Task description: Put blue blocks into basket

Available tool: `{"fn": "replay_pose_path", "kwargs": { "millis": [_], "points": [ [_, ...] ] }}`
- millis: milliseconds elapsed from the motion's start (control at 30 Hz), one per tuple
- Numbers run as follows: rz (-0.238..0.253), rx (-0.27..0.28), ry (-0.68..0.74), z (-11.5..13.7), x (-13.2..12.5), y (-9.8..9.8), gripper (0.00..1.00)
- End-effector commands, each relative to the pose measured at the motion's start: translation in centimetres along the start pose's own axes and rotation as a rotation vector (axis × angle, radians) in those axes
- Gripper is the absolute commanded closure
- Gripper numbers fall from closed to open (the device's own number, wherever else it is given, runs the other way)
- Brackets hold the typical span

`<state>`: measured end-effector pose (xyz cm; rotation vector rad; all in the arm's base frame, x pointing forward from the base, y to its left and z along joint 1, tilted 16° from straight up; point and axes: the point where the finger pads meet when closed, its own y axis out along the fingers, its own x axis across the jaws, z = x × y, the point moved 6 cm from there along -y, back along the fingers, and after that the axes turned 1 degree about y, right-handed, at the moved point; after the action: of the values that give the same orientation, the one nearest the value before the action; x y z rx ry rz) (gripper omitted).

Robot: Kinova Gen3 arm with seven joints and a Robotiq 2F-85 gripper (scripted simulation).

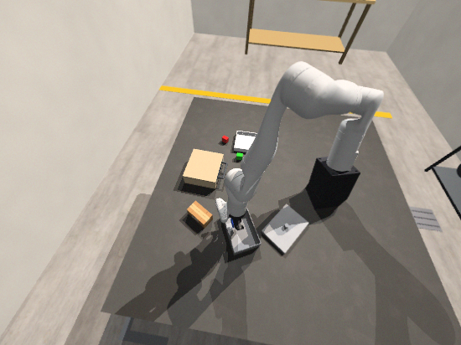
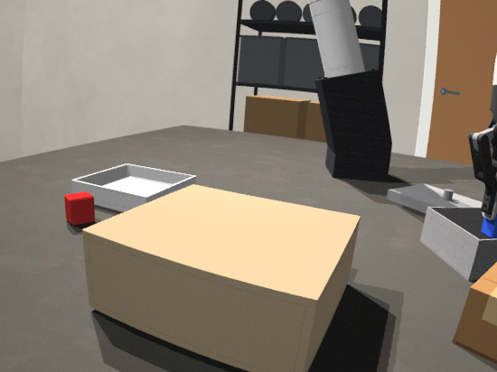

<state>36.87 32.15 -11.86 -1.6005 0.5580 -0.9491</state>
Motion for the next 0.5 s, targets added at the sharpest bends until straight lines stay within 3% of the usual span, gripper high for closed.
{"fn": "replay_pose_path", "kwargs": {
  "millis": [0,467],
  "points": [
    [0.001,0.002,0.0,0.1,0.0,-0.5,0.9],
    [0.001,0.002,0.0,0.1,0.0,-6.7,0.9]
  ]
}}
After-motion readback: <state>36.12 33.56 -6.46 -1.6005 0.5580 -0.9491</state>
